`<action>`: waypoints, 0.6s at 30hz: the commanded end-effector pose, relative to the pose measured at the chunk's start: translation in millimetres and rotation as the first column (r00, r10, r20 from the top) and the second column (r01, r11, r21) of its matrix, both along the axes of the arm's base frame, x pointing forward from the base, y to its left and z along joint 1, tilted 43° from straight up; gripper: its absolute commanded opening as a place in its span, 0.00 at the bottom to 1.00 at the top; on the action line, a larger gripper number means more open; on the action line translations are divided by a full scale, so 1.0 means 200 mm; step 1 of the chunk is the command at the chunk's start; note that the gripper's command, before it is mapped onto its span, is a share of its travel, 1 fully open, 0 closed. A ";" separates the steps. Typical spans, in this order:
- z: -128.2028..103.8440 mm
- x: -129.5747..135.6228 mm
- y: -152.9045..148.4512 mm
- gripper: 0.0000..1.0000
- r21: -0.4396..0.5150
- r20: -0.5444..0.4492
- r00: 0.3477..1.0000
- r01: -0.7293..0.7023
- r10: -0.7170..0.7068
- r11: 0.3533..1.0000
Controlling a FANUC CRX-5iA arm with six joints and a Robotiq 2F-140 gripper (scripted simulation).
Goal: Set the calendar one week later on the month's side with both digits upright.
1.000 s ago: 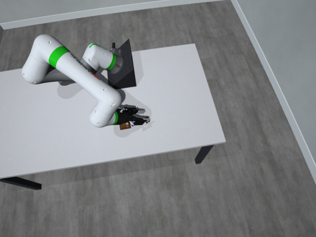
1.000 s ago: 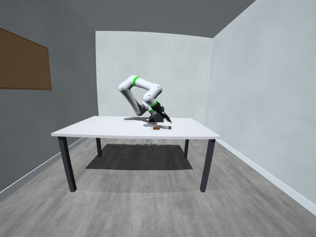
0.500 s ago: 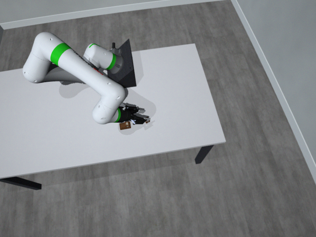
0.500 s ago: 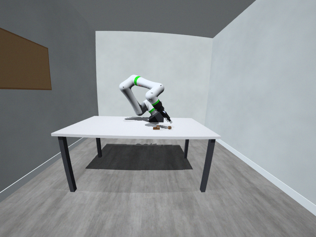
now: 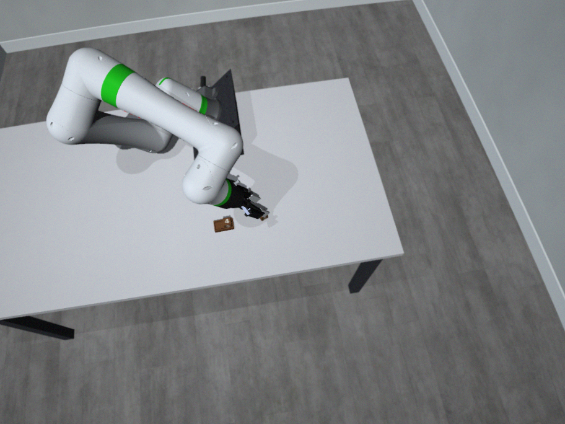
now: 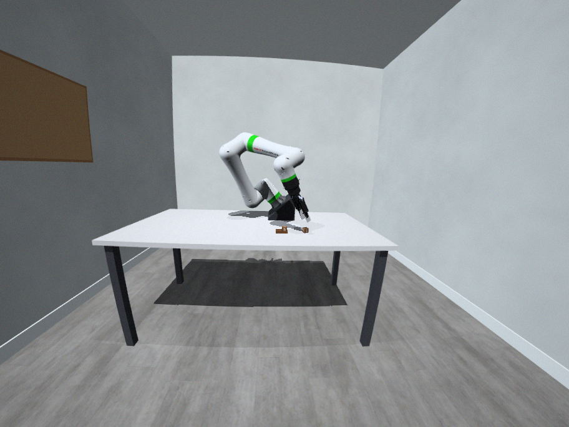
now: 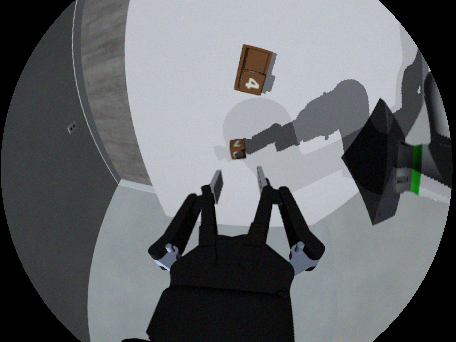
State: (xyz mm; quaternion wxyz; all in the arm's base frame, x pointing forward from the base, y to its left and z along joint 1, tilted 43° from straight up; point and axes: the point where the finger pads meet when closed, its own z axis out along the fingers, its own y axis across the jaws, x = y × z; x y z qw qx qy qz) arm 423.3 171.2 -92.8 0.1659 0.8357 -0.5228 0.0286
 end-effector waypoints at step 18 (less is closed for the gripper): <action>-0.02 -0.02 0.03 0.40 -0.329 0.127 0.986 -0.063 0.111 0.942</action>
